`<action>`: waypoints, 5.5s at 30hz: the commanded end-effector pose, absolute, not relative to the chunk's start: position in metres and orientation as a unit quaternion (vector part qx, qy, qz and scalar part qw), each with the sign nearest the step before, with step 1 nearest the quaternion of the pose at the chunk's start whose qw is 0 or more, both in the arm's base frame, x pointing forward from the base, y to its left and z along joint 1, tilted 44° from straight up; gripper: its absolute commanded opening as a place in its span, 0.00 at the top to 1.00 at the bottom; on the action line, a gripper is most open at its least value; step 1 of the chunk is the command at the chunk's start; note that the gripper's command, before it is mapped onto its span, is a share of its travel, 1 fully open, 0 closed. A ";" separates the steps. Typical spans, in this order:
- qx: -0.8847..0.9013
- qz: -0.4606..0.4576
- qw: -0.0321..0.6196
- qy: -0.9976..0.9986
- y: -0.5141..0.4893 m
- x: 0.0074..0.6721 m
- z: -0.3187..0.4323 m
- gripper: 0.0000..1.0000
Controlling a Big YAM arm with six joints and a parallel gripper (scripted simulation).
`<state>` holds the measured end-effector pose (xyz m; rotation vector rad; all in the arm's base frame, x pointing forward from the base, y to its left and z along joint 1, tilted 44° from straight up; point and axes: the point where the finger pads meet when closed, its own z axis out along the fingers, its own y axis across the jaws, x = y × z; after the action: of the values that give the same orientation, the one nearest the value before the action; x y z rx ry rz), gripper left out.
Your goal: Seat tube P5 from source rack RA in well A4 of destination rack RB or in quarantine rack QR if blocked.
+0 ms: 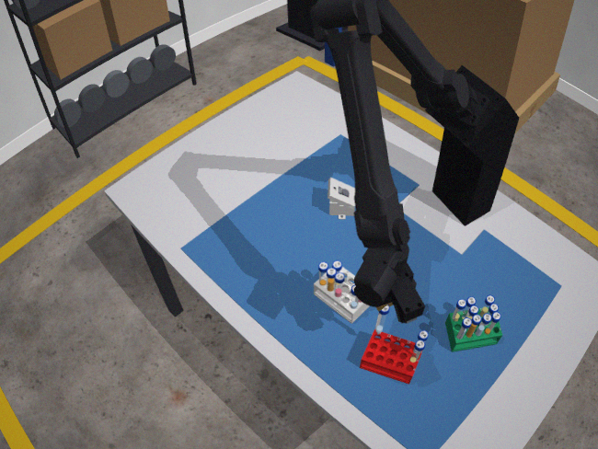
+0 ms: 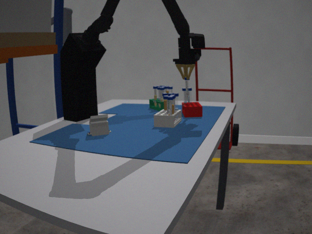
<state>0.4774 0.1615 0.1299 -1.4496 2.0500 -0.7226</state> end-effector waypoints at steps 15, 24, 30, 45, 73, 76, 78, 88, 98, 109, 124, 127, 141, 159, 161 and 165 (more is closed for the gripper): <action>-0.536 -0.268 0.272 0.753 0.165 0.487 0.134 1.00; -0.535 -0.268 0.273 0.753 0.166 0.492 0.133 1.00; -0.535 -0.268 0.272 0.754 0.164 0.493 0.131 1.00; -0.534 -0.268 0.272 0.754 0.162 0.496 0.128 1.00; -0.535 -0.268 0.271 0.754 0.162 0.503 0.122 1.00; -0.535 -0.268 0.275 0.752 0.164 0.499 0.126 1.00; -0.534 -0.269 0.275 0.753 0.162 0.503 0.124 1.00; -0.534 -0.269 0.272 0.754 0.160 0.508 0.119 1.00; -0.537 -0.268 0.271 0.753 0.161 0.509 0.115 1.00; -0.536 -0.268 0.272 0.753 0.160 0.513 0.113 1.00; -0.534 -0.270 0.272 0.754 0.157 0.519 0.108 1.00; -0.530 -0.271 0.279 0.753 0.155 0.517 0.119 1.00; -0.534 -0.270 0.272 0.754 0.155 0.524 0.102 1.00; -0.534 -0.270 0.271 0.754 0.154 0.530 0.097 1.00; -0.529 -0.272 0.281 0.753 0.153 0.529 0.111 1.00; -0.533 -0.270 0.272 0.754 0.153 0.532 0.095 1.00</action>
<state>0.5189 0.1518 0.0873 -1.4546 2.0520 -0.7201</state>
